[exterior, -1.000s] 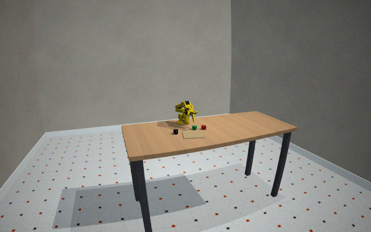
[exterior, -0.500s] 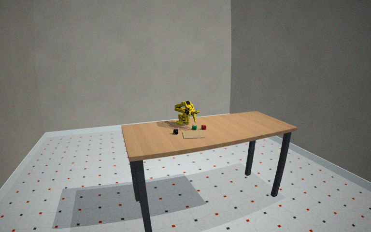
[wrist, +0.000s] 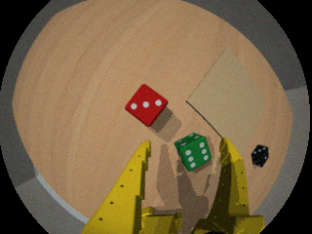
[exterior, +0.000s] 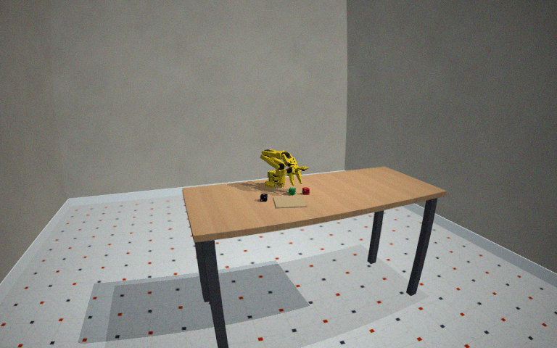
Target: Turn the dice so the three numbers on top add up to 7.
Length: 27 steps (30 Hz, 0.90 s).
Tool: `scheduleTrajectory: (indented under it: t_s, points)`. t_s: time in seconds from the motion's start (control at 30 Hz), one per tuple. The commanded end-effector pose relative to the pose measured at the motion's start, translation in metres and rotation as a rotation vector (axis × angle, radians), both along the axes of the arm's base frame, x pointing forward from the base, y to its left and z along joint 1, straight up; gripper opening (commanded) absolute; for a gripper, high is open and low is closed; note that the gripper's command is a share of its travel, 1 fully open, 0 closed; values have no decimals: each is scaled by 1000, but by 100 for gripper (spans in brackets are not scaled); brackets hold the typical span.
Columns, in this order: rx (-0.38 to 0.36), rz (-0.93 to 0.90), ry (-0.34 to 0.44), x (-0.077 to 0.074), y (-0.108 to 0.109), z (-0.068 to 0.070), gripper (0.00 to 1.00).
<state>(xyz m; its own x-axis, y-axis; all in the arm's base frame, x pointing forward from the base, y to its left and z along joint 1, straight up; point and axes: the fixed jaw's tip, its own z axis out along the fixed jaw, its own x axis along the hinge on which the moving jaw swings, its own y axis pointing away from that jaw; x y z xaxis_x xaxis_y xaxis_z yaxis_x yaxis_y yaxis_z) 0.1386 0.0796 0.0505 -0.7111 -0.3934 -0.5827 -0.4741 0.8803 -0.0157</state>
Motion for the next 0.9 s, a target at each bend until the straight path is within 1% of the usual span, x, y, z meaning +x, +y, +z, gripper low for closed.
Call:
scheduleTrajectory:
  t_s: [0.0,0.77,0.8,0.87]
  points:
    - [22,32,-25,8,12,7,35]
    - [22,39,-26,8,13,7,35]
    - [30,39,-42,13,16,11,35]
    - [30,39,-42,13,16,11,35]
